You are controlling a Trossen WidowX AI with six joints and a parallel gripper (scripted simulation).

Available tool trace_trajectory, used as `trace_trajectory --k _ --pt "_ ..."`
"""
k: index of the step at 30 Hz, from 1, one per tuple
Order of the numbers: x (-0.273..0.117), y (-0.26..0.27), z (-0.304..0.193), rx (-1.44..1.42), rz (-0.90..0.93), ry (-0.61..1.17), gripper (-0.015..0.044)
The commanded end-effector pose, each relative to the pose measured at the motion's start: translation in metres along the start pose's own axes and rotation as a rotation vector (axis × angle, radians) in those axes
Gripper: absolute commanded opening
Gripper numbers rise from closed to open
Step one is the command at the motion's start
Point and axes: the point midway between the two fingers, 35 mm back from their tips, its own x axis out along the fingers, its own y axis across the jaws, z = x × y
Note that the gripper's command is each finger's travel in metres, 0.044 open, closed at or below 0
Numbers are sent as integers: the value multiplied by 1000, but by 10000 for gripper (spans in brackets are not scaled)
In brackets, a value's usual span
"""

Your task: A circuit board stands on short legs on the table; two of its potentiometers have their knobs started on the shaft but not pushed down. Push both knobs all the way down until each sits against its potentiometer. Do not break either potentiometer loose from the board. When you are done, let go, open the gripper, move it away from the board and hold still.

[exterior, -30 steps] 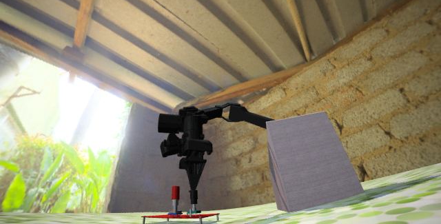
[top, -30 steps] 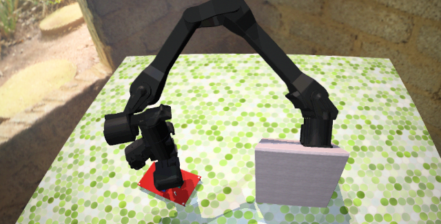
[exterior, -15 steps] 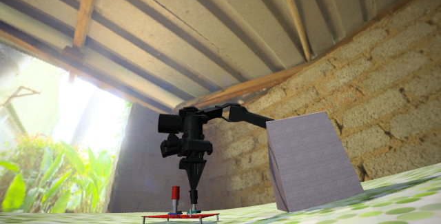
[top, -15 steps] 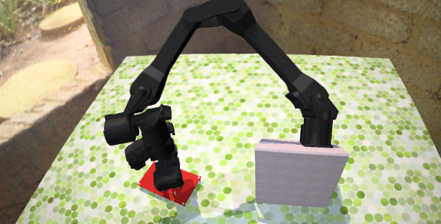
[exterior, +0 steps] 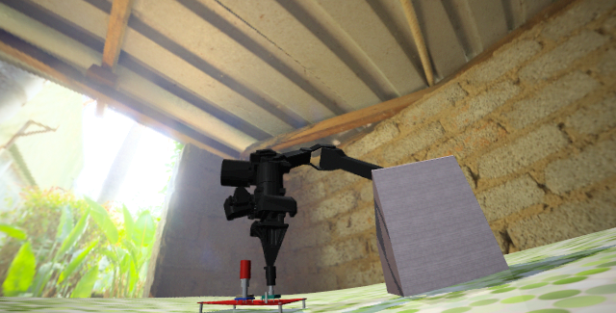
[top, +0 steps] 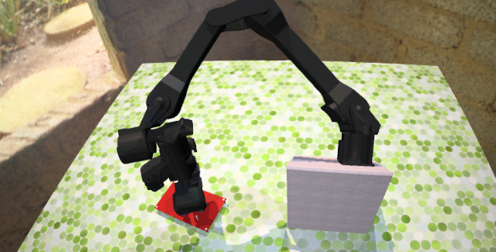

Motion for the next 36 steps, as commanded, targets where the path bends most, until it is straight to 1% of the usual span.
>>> trace_trajectory --k 1,36 --pt "1 0 -1 -4 -2 2 0" --pt "5 0 -1 -4 -3 2 0"
